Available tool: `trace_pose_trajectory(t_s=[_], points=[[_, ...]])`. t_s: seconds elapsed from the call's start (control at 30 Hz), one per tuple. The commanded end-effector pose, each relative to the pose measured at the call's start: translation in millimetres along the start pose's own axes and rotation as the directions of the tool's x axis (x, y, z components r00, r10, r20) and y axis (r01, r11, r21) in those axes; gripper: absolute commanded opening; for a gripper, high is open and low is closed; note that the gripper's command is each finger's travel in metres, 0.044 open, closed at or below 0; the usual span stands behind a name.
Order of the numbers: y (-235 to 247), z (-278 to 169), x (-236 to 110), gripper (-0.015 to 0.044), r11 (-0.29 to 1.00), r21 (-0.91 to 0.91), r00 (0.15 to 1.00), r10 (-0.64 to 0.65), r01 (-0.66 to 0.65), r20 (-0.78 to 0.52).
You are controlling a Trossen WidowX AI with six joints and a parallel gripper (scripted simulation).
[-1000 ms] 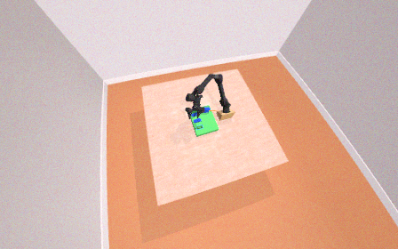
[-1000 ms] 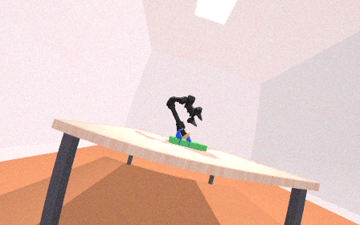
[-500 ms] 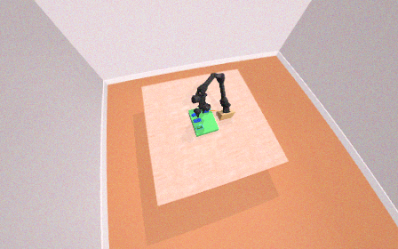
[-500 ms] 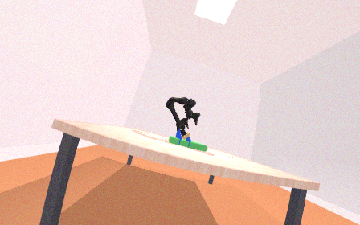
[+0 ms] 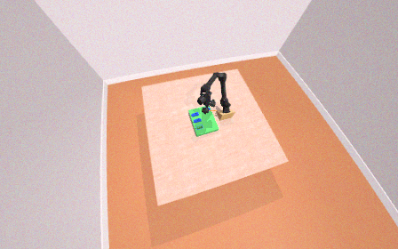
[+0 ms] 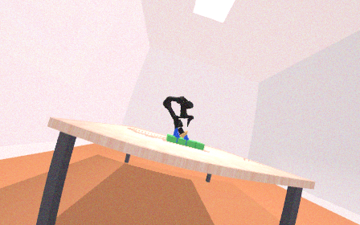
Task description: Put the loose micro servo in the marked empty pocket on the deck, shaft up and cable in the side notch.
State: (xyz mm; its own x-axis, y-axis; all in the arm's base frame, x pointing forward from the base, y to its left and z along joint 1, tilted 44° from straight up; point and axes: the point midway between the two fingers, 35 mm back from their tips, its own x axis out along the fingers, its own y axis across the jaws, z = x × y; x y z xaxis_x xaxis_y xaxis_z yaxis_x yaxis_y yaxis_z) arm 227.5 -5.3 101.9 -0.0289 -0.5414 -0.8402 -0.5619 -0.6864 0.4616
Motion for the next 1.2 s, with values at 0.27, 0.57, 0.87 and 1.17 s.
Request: trace_pose_trajectory(t_s=[0.27,0.57,0.87,1.17], points=[[49.0,18.3,-1.2,0.044,0.934,-0.298,0.98,0.193,-0.196,-0.042],[50.6,17.7,8.0,0.044,0.934,-0.298,0.98,0.192,-0.196,-0.042],[54.4,17.0,25.5,0.044,0.934,-0.298,0.98,0.193,-0.197,-0.042],[56.9,16.3,38.2,0.044,0.934,-0.298,0.98,0.193,-0.197,-0.043]])
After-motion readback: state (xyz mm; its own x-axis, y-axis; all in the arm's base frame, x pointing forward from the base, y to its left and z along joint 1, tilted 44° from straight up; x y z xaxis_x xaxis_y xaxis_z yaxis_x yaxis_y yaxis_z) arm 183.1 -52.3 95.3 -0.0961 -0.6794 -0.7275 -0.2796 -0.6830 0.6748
